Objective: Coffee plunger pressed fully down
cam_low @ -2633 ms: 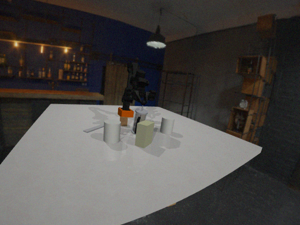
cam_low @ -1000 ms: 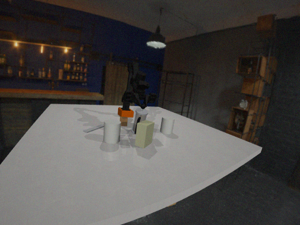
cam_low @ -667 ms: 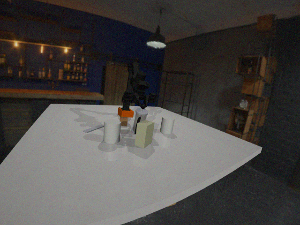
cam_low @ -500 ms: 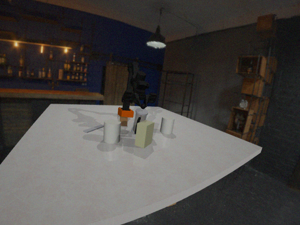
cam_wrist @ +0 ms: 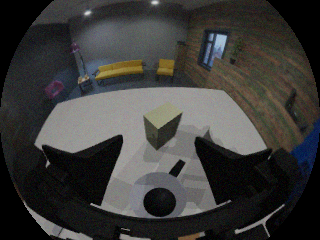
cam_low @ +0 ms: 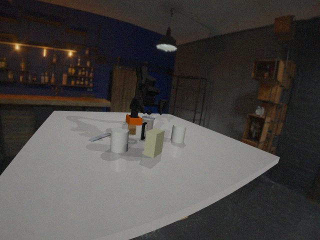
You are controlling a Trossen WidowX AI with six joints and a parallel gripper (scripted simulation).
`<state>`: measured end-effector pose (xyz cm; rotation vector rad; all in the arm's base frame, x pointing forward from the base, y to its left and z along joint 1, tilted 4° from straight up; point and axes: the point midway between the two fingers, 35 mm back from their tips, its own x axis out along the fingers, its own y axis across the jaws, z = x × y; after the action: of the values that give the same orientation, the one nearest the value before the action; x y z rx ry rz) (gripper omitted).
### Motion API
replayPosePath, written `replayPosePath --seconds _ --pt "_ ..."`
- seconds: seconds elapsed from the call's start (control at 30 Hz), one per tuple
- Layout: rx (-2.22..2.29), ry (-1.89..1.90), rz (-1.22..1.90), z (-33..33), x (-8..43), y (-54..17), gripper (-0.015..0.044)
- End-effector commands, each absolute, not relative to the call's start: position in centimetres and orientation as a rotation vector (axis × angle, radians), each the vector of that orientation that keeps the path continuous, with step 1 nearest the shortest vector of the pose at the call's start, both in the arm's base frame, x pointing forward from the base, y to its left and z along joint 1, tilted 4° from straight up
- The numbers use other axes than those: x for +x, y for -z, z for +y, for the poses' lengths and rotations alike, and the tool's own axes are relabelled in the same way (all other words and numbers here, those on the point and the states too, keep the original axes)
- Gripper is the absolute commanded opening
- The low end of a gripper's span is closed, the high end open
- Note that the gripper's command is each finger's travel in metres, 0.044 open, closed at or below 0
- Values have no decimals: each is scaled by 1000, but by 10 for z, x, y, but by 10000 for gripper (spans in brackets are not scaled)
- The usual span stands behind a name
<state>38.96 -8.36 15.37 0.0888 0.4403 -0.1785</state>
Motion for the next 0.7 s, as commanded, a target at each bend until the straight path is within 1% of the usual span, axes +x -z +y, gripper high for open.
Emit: replayPosePath --seconds 0.0,0.1,0.3,0.67 --pt "90 179 441 -84 386 -161 440" --pt "91 179 446 -83 372 -182 440" --pt "94 177 457 -76 329 -228 440" --pt "94 177 457 -76 328 -226 440"
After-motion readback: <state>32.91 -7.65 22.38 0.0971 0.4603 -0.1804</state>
